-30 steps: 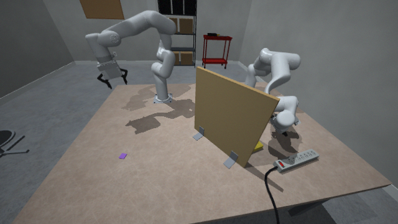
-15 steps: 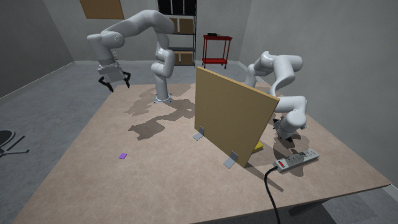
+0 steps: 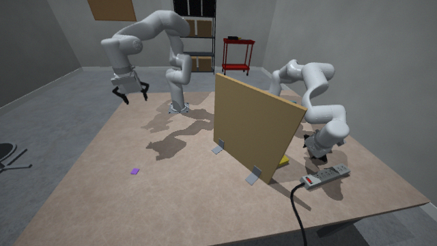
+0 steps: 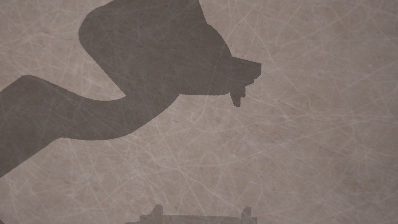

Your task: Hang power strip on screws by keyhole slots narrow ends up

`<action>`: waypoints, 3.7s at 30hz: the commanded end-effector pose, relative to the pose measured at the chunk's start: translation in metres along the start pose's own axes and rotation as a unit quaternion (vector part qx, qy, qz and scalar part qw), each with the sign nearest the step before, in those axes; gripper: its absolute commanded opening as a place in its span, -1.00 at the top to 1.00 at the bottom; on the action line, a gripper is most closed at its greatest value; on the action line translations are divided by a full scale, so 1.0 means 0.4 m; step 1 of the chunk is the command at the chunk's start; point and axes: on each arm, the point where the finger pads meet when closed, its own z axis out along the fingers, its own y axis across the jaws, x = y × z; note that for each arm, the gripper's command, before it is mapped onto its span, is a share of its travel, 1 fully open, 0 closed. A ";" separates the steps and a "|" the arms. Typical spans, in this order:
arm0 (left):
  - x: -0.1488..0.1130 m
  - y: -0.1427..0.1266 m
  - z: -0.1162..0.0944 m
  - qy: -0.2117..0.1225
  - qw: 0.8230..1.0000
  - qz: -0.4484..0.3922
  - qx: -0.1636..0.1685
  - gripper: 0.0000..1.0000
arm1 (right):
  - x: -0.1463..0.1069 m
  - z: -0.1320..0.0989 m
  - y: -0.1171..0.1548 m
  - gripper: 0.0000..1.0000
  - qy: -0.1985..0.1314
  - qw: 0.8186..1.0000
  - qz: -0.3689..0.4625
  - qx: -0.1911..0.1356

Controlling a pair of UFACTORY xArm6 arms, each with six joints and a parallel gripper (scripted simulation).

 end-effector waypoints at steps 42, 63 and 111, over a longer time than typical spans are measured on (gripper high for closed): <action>-0.087 0.284 -0.095 -0.186 0.972 0.015 -0.144 -0.38 | 0.360 0.005 -0.376 -1.00 0.015 0.991 0.125 -0.035; -0.076 0.281 -0.125 -0.184 0.971 0.012 -0.153 -0.38 | 0.347 0.004 -0.358 -1.00 0.014 0.992 0.124 -0.032; -0.128 0.321 0.003 -0.183 0.971 0.012 -0.151 -0.38 | 0.347 0.004 -0.358 -1.00 0.014 0.992 0.124 -0.032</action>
